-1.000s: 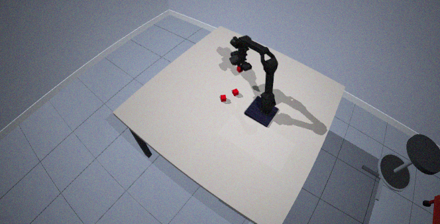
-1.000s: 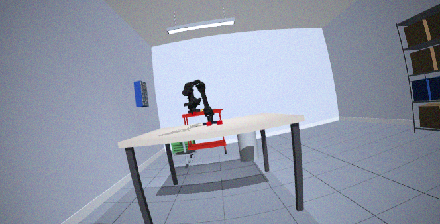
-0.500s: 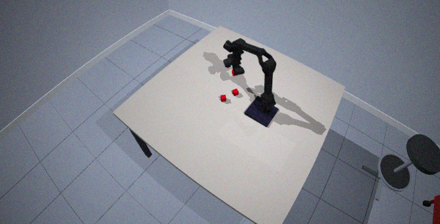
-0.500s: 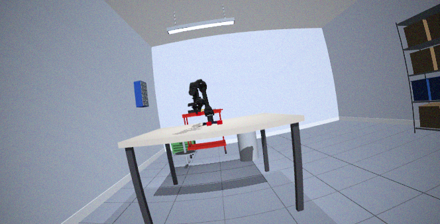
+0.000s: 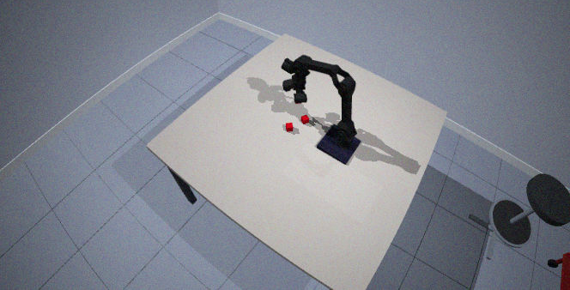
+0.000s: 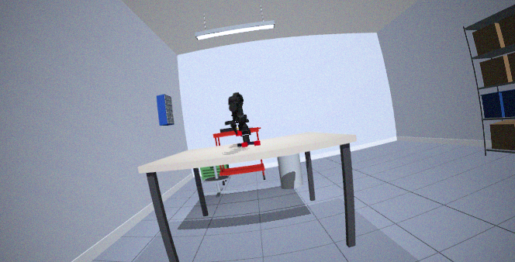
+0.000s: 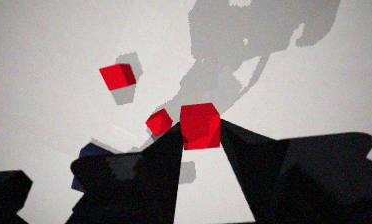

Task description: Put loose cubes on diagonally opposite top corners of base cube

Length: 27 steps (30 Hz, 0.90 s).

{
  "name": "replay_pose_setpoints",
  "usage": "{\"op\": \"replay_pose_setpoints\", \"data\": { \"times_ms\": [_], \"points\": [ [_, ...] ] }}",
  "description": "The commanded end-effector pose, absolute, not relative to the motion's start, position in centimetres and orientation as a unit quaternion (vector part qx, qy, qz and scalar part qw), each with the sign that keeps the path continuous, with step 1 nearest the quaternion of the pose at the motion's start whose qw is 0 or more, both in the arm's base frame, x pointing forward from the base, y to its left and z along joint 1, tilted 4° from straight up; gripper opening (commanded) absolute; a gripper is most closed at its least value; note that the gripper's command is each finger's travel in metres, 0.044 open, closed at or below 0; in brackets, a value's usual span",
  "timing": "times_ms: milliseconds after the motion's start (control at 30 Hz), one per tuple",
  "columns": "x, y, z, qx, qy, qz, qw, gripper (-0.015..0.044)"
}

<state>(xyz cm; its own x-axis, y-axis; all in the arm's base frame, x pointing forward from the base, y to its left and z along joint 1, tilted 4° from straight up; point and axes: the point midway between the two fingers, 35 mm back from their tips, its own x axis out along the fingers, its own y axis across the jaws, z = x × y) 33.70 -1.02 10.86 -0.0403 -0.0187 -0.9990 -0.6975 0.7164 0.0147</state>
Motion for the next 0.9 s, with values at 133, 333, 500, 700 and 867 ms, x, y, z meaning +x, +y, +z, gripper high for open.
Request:
{"op": "replay_pose_setpoints", "data": {
  "times_ms": [133,333,500,700,867],
  "points": [
    [33.6,1.5,10.3,-0.227,0.684,0.228,0.655,0.0105],
    [33.4,3.3,9.9,-0.196,0.693,0.198,0.665,0.0105],
    [33.1,4.8,9.6,-0.169,0.701,0.171,0.671,0.0105],
    [32.7,6.5,9.2,-0.137,0.709,0.138,0.678,0.0105],
    [32.4,7.9,8.9,-0.11,0.714,0.11,0.683,0.0105]
  ]
}}
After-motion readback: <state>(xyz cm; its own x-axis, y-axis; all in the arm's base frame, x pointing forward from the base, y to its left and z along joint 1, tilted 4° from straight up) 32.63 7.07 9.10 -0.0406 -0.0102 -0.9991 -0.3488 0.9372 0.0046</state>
